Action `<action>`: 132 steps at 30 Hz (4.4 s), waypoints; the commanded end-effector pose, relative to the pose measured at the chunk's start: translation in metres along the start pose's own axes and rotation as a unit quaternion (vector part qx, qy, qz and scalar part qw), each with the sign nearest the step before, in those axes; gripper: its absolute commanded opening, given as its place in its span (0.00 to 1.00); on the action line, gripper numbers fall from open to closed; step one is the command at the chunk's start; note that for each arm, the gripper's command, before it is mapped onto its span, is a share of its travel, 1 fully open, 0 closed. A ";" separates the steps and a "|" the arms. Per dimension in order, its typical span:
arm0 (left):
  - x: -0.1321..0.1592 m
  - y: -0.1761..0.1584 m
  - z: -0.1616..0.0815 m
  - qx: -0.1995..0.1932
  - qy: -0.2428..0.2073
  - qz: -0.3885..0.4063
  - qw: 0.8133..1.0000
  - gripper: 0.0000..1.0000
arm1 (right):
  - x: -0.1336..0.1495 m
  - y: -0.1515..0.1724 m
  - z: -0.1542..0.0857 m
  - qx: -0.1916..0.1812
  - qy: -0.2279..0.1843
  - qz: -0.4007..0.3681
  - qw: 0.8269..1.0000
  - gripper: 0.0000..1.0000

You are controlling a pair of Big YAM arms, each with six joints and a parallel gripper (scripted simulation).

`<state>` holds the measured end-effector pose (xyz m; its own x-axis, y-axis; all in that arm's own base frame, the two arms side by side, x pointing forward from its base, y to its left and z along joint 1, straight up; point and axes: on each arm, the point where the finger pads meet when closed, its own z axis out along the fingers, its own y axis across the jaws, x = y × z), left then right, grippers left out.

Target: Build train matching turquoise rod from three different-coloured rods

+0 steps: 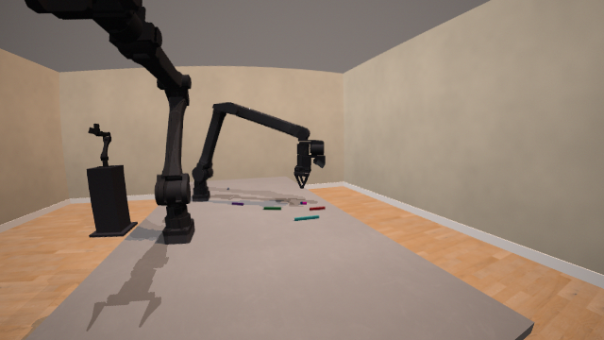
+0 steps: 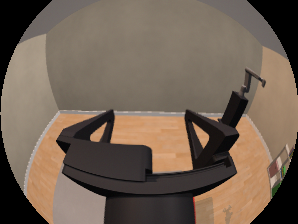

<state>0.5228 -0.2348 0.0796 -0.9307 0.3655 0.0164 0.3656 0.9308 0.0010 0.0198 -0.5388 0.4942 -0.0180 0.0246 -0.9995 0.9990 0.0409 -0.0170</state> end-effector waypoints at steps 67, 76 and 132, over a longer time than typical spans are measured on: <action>-0.090 -0.090 -0.019 0.013 -0.041 -0.170 0.984 0.23 | -0.006 -0.003 0.006 0.004 -0.013 0.009 1.000 1.00; -0.090 -0.090 -0.016 0.012 -0.039 -0.170 0.985 0.23 | -0.006 -0.003 0.006 0.004 -0.013 0.009 1.000 1.00; -0.082 -0.089 0.065 0.004 -0.018 -0.170 0.985 0.23 | -0.006 -0.003 0.006 0.004 -0.013 0.009 1.000 1.00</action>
<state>0.5587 -0.3452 0.0108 -0.9986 0.0524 0.0001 0.0524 0.9986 -0.0023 0.0198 -0.5388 0.4942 -0.0180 0.0246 -0.9995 0.9990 0.0409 -0.0170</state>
